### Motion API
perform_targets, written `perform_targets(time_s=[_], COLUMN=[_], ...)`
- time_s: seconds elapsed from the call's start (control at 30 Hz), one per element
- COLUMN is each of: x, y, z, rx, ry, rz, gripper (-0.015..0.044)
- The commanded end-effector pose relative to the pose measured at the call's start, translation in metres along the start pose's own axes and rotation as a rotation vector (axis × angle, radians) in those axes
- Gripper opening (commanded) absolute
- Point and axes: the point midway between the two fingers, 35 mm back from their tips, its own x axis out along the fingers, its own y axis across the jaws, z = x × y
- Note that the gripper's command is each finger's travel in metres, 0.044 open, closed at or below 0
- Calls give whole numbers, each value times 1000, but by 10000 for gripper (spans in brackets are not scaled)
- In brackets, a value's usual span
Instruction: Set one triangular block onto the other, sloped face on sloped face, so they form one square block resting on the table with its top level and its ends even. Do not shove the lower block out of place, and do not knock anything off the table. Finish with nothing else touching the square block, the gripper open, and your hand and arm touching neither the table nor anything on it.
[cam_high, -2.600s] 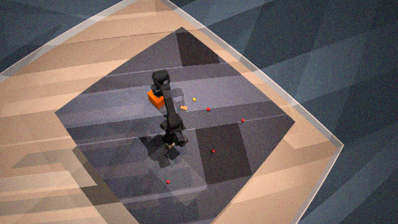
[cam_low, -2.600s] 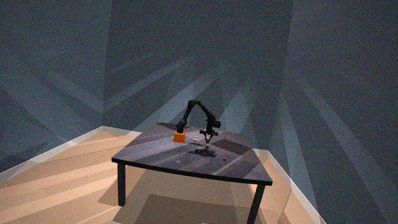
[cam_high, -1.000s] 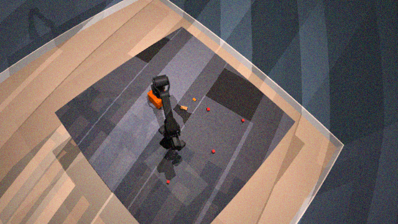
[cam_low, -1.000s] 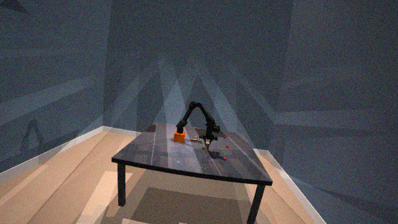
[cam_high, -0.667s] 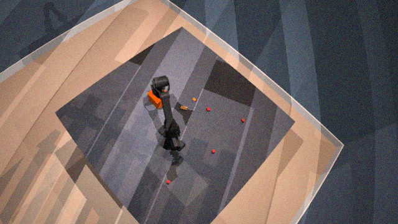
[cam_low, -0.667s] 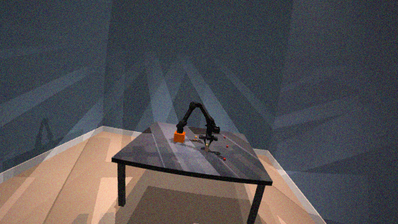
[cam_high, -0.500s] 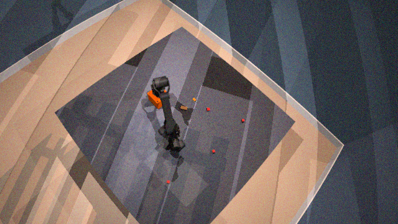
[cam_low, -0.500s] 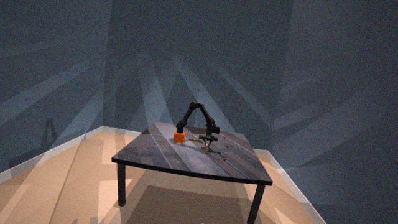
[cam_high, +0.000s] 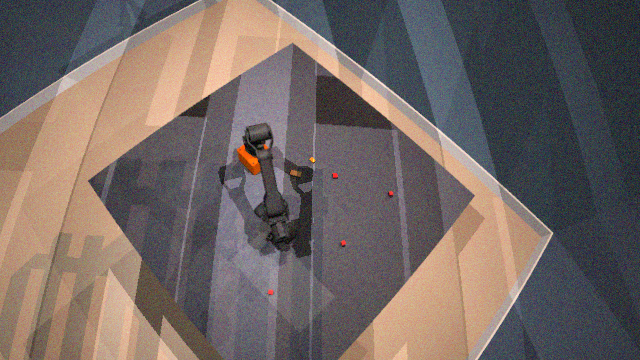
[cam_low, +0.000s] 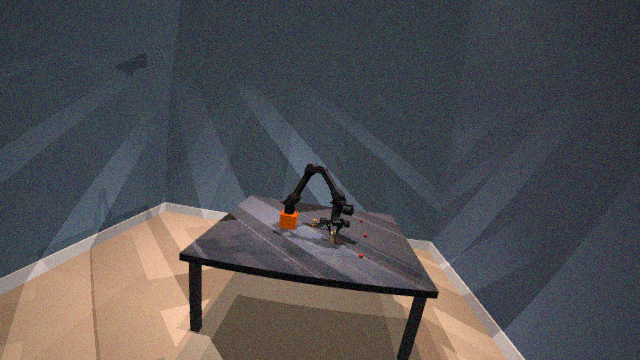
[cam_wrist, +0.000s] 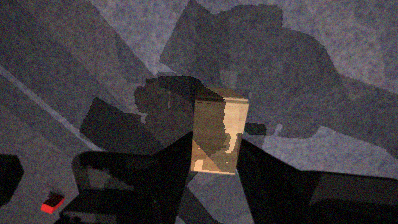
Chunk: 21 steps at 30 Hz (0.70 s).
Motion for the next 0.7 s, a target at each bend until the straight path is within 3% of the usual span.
perform_targets(time_s=[0.0,0.67], x=[1,3], y=[0,0], z=[0,-1], rx=[-4,-8], ry=[5,9], rz=[1,2], gripper=[0,0])
